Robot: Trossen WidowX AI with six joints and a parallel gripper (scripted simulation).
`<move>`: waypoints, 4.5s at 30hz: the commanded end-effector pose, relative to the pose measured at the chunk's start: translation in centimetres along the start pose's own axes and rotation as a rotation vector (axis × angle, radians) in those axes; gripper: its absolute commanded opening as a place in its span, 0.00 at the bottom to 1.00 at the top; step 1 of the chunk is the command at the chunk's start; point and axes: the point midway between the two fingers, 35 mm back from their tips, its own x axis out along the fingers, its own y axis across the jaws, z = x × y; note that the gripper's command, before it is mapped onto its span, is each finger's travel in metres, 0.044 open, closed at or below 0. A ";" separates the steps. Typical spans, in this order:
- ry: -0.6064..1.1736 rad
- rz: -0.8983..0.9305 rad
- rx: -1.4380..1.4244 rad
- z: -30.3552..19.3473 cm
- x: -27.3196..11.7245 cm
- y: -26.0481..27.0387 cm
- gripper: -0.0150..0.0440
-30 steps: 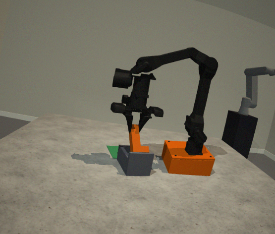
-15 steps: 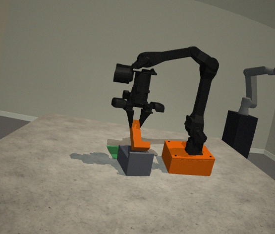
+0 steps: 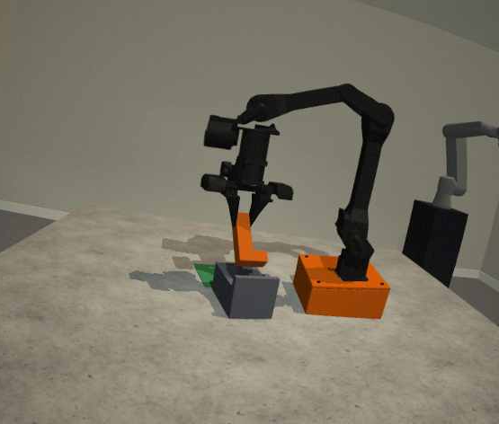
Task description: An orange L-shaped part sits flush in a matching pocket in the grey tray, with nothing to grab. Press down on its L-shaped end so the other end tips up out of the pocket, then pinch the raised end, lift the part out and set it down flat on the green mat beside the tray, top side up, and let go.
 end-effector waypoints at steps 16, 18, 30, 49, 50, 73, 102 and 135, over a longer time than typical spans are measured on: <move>-0.002 0.003 -0.004 7.9 0.1 -0.7 0.25; -0.003 0.002 -0.004 8.7 0.1 -0.8 0.25; -0.007 0.002 -0.004 13.2 0.0 -1.0 0.25; -0.007 0.002 -0.004 13.2 2.1 -0.9 0.25; -0.007 0.002 -0.004 13.2 2.3 -0.9 0.25; -0.006 0.002 -0.004 13.2 6.0 -0.9 0.25; -0.006 0.002 -0.004 13.2 8.2 -1.0 0.25; -0.007 0.002 -0.004 13.2 -0.5 -1.0 0.93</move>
